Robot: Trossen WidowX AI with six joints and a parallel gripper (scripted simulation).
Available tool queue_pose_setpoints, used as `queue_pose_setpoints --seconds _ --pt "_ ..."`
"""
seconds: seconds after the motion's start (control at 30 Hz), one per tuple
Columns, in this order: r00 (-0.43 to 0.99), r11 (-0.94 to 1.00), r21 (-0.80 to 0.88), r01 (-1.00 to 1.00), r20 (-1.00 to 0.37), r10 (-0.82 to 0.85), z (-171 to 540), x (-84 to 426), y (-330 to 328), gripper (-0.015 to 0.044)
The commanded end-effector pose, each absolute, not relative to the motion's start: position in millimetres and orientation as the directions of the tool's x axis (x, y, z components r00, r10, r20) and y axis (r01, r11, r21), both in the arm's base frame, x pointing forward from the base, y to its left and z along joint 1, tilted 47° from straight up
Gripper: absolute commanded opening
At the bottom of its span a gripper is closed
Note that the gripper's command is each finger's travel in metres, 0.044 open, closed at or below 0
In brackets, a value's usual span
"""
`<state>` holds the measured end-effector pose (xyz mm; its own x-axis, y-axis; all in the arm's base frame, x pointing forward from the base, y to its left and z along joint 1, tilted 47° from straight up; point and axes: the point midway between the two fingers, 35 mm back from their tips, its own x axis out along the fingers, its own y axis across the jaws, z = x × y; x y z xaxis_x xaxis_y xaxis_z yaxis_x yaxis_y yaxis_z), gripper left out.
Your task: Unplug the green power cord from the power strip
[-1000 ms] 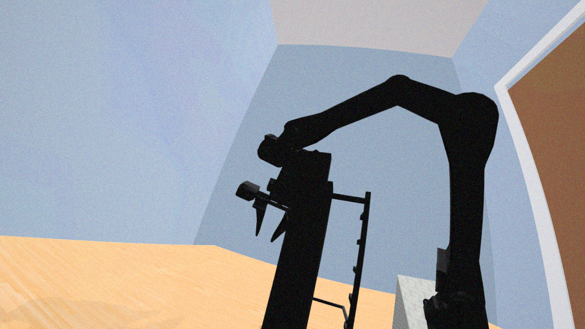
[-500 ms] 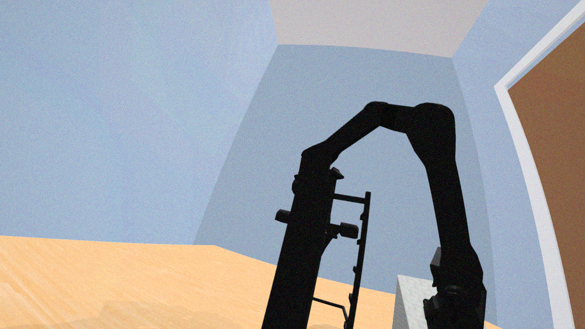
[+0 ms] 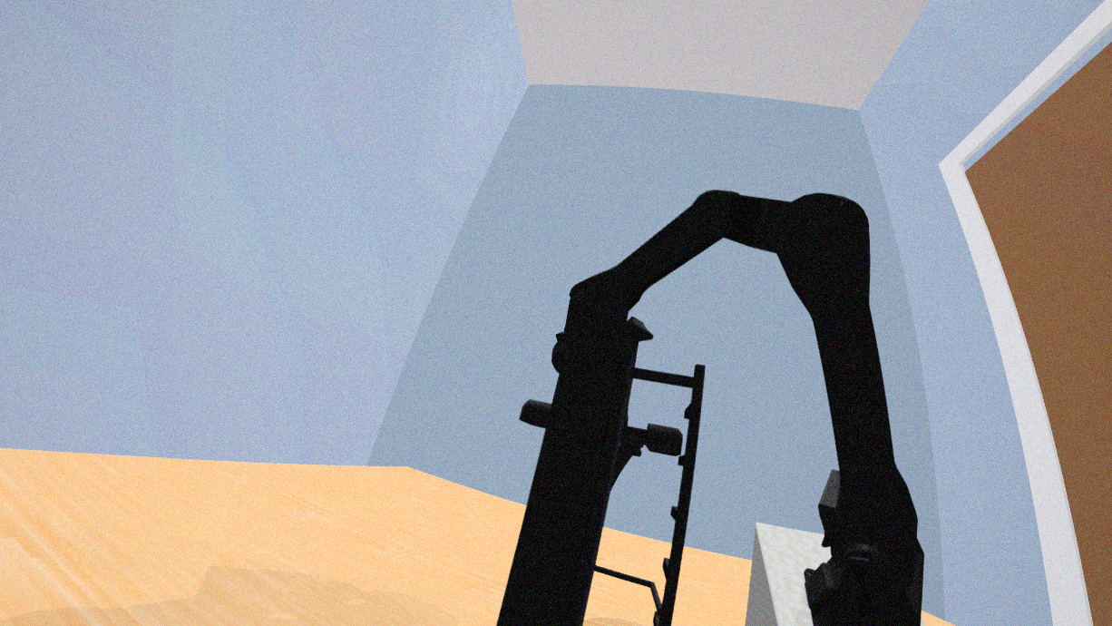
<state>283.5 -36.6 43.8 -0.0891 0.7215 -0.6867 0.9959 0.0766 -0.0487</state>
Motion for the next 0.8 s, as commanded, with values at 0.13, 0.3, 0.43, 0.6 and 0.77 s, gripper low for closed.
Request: queue_pose_setpoints --seconds 0.13,0.3,0.43,0.6,0.77 --pt "-0.086 0.074 -0.046 0.996 -0.686 0.722 56.0 282.1 -26.3 0.016" --pt "-0.086 0.074 -0.047 0.996 -0.686 0.723 61.8 281.3 -20.6 0.016" --pt "-0.086 0.075 -0.047 0.996 -0.686 0.723 64.6 280.8 -17.9 0.016" --pt "-0.086 0.075 -0.047 0.996 -0.686 0.723 64.1 280.7 -17.3 0.016" --pt "-0.086 0.075 -0.046 0.996 -0.685 0.723 60.4 280.3 -13.3 0.016"
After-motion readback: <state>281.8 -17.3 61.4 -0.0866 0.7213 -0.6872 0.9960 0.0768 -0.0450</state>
